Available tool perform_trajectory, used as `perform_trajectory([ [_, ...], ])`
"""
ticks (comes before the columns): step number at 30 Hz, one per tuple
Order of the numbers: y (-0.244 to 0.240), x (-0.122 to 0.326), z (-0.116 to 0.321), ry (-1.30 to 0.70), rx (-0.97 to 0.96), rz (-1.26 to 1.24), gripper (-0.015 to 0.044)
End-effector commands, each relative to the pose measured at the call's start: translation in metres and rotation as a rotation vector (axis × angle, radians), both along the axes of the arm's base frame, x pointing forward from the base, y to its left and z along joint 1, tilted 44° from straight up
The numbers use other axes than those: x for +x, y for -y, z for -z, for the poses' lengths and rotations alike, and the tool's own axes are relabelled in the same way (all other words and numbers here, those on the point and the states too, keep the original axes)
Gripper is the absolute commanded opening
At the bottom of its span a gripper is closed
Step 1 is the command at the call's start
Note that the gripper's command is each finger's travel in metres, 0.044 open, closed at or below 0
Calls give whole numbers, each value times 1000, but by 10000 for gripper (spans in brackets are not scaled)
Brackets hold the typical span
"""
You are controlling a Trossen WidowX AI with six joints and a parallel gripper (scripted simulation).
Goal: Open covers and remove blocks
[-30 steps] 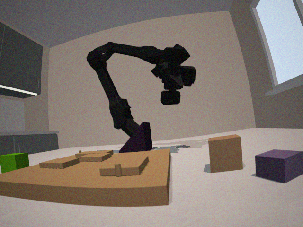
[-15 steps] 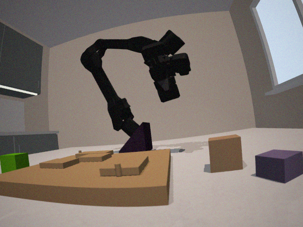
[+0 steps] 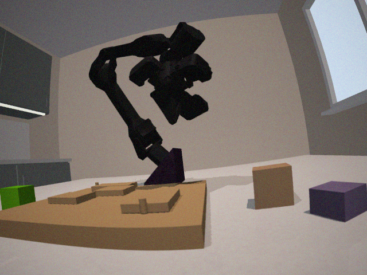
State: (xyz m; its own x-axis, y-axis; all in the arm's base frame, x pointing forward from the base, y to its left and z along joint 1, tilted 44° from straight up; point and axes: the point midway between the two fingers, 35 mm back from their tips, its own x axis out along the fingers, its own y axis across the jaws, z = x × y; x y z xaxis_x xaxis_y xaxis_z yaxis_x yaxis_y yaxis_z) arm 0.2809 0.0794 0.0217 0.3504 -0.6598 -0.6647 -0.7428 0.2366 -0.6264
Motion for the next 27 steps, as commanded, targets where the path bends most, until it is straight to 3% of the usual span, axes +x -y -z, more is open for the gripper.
perform_trajectory([
  [1,19,11,-10,49,40,143,0],
  [27,151,29,-69,351,145,940,0],
])
